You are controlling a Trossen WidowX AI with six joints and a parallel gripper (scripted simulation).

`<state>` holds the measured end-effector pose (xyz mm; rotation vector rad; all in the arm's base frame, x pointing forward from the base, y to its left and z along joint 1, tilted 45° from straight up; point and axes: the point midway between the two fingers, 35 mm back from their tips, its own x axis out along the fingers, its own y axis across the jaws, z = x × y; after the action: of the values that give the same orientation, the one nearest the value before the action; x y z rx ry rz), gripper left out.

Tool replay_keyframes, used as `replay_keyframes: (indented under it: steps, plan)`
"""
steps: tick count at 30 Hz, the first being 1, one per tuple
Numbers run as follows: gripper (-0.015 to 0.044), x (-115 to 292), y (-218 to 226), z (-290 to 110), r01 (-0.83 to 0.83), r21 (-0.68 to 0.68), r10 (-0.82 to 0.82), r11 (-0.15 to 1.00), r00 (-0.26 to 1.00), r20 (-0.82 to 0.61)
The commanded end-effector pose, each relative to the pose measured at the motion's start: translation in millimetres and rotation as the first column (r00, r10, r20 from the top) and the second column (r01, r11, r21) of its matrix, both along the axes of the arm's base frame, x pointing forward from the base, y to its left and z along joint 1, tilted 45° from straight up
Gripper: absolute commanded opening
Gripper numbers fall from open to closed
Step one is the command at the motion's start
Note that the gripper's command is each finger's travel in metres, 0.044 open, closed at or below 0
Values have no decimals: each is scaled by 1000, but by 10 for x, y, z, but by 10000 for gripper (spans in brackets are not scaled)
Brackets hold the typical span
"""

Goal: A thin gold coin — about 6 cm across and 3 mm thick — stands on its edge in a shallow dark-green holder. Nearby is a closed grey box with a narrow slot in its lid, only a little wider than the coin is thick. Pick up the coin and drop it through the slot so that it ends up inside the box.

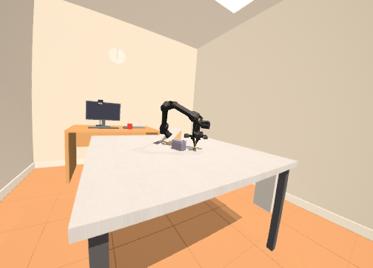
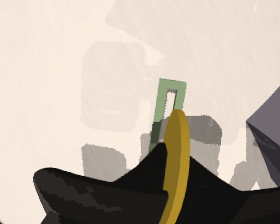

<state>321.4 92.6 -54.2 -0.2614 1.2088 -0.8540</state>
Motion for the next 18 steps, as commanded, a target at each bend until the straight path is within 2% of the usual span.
replay_keyframes:
  steps: [1, 18]
  plan:
    - [0, 16, 101, 74, 0, 11, 0, 1000, 1000, 10]
    - [0, -34, 399, 379, 0, 12, 0, 1000, 1000, 9]
